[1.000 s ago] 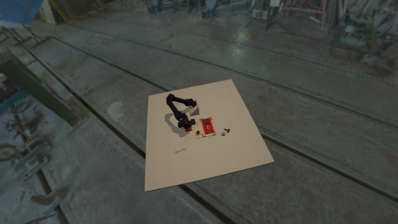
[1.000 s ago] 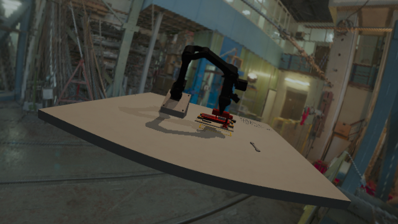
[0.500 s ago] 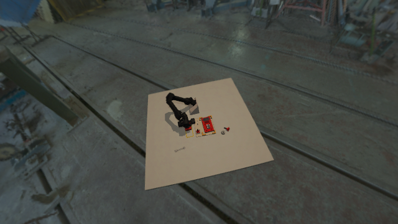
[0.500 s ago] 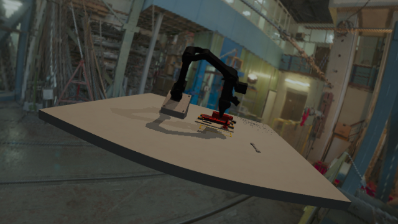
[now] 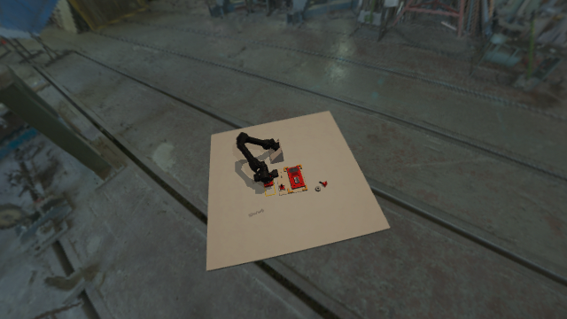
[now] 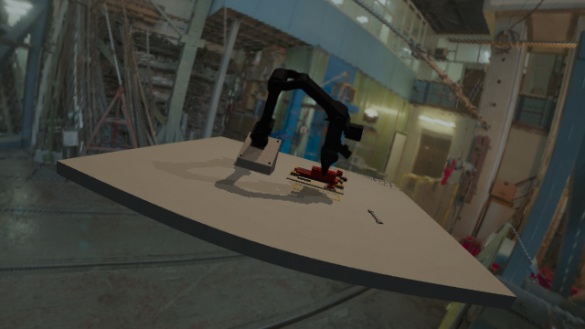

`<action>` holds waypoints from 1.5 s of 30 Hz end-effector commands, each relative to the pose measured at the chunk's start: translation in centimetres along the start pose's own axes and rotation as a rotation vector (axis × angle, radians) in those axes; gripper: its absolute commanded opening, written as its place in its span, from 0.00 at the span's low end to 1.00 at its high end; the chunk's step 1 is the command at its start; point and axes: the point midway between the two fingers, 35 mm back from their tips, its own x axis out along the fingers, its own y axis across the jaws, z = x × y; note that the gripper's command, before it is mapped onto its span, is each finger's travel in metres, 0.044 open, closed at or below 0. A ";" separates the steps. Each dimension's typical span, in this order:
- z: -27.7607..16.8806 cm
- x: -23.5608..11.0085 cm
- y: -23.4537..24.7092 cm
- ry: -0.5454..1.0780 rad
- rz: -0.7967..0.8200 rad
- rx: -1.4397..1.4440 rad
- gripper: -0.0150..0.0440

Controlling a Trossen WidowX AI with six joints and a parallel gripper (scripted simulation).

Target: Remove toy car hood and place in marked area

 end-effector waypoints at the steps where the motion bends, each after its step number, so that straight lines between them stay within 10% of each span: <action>1: -0.1 0.5 0.0 0.005 -0.003 -0.008 0.25; 45: -0.3 4.0 -0.1 0.005 -0.007 -0.008 0.25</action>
